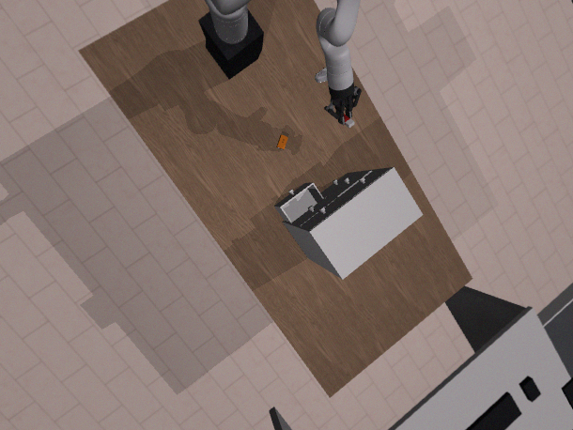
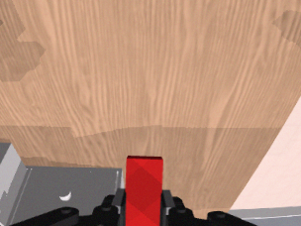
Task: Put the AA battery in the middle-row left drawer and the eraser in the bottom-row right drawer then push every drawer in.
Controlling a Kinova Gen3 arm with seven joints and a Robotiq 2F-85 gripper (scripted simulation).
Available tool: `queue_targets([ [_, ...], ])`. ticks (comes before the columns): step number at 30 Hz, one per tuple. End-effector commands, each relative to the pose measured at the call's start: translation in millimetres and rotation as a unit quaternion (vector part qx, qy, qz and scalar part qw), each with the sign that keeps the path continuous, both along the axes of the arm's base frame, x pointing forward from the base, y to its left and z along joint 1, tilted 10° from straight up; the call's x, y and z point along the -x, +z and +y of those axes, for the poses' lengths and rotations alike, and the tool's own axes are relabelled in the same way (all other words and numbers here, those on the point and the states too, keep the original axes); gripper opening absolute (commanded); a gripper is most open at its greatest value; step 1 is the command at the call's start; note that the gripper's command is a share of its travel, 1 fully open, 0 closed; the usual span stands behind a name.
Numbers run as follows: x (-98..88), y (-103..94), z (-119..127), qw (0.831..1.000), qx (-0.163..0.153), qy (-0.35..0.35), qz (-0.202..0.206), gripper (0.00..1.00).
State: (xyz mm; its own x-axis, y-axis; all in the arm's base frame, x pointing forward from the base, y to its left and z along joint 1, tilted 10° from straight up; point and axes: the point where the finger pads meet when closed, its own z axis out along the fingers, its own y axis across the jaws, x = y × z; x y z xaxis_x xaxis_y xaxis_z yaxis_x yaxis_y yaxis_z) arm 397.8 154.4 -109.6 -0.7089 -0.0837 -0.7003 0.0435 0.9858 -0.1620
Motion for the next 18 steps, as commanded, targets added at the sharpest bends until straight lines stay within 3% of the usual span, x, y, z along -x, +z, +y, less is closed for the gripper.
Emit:
queue_targets([
  [1, 3.4, -3.2, -0.3, 1.0, 0.01, 0.01, -0.01, 0.19],
  [18, 4.8, -4.4, -0.5, 0.996, 0.012, 0.024, -0.086, 0.19],
])
